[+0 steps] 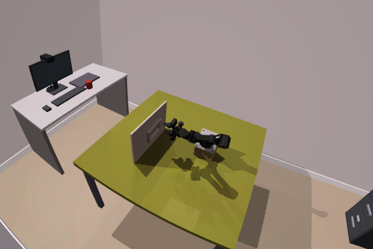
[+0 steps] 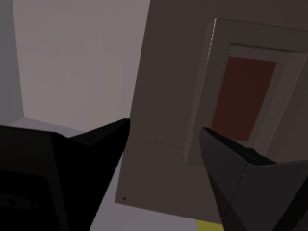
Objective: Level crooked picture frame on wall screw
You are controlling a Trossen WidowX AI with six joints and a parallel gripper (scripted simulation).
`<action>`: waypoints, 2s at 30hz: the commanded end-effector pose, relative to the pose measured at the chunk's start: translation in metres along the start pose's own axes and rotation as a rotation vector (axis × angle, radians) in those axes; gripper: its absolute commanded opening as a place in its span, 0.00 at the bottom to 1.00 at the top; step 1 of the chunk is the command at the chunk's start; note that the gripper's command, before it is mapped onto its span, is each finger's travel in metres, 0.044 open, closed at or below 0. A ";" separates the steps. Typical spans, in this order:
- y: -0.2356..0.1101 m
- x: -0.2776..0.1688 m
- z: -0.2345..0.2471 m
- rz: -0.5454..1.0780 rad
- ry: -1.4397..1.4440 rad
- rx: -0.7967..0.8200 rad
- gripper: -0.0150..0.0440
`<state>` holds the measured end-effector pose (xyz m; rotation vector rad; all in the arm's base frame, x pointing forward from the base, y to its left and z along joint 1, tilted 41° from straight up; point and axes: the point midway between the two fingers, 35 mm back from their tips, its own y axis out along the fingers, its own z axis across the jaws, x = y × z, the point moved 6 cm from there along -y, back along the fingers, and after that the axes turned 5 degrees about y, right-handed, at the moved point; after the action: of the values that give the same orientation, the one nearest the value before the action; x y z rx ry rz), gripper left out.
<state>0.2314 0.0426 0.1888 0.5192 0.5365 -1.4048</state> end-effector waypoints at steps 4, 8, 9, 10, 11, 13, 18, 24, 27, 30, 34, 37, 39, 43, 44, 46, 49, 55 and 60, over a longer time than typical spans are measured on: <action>0.028 0.001 -0.023 -0.003 -0.003 -0.002 0.69; 0.040 0.003 -0.041 -0.003 -0.003 -0.002 0.69; 0.042 0.004 -0.045 -0.003 -0.003 -0.002 0.69; 0.043 0.005 -0.047 -0.003 -0.003 -0.002 0.69; 0.044 0.005 -0.048 -0.003 -0.003 -0.002 0.69; 0.044 0.005 -0.048 -0.003 -0.003 -0.002 0.69; 0.044 0.005 -0.048 -0.003 -0.003 -0.002 0.69; 0.044 0.005 -0.048 -0.003 -0.003 -0.002 0.69; 0.044 0.005 -0.048 -0.003 -0.003 -0.002 0.69; 0.044 0.005 -0.048 -0.003 -0.003 -0.002 0.69; 0.046 0.005 -0.048 -0.003 -0.003 -0.002 0.69; 0.050 0.004 -0.048 -0.003 -0.003 -0.002 0.69; 0.054 0.004 -0.048 -0.003 -0.003 -0.002 0.69; 0.060 0.004 -0.048 -0.002 -0.003 -0.001 0.69; 0.062 0.004 -0.048 -0.002 -0.003 -0.001 0.69; 0.065 0.004 -0.048 -0.002 -0.003 -0.001 0.69; 0.070 0.004 -0.048 -0.002 -0.003 -0.001 0.69; 0.080 0.004 -0.048 -0.002 -0.003 0.000 0.69; 0.084 0.005 -0.048 -0.001 -0.003 0.000 0.69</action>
<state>0.3096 0.0762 0.1523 0.5265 0.5341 -1.4072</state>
